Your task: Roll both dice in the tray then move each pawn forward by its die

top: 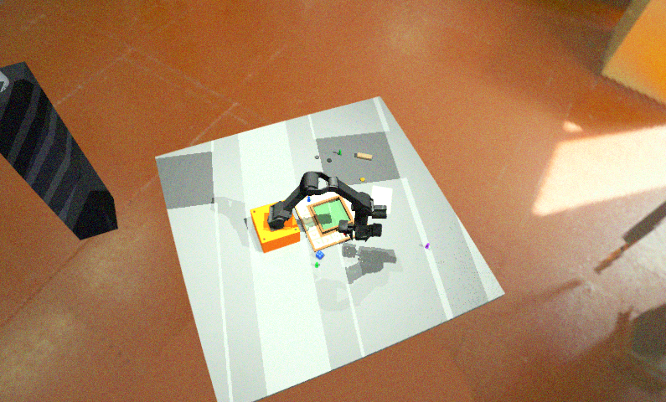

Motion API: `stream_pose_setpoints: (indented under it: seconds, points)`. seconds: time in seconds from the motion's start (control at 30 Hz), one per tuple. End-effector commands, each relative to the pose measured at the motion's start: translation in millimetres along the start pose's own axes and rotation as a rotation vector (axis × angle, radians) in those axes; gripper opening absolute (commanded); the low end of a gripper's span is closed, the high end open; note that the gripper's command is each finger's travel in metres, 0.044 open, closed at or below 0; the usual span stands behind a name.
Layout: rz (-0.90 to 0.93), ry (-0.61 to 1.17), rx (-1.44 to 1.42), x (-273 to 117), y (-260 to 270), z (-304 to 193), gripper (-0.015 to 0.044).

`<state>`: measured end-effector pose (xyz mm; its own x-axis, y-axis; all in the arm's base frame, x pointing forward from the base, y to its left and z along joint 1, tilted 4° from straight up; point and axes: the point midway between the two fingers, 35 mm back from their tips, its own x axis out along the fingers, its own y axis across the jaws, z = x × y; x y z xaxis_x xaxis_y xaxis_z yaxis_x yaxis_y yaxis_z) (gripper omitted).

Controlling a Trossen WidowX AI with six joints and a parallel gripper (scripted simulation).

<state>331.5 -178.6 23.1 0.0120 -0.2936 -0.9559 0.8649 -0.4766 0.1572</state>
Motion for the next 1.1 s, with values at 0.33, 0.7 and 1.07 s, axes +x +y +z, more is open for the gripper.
stream_pose_setpoints:
  seconds: [0.33, 0.7, 1.07]
  points:
    - [0.076, 0.179, -0.743, -63, -87, -203, 0.0275]
    - [0.118, 0.279, -1.348, -107, -227, -286, 0.0275]
    - [0.12, 0.284, -1.385, -108, -241, -290, 0.0275]
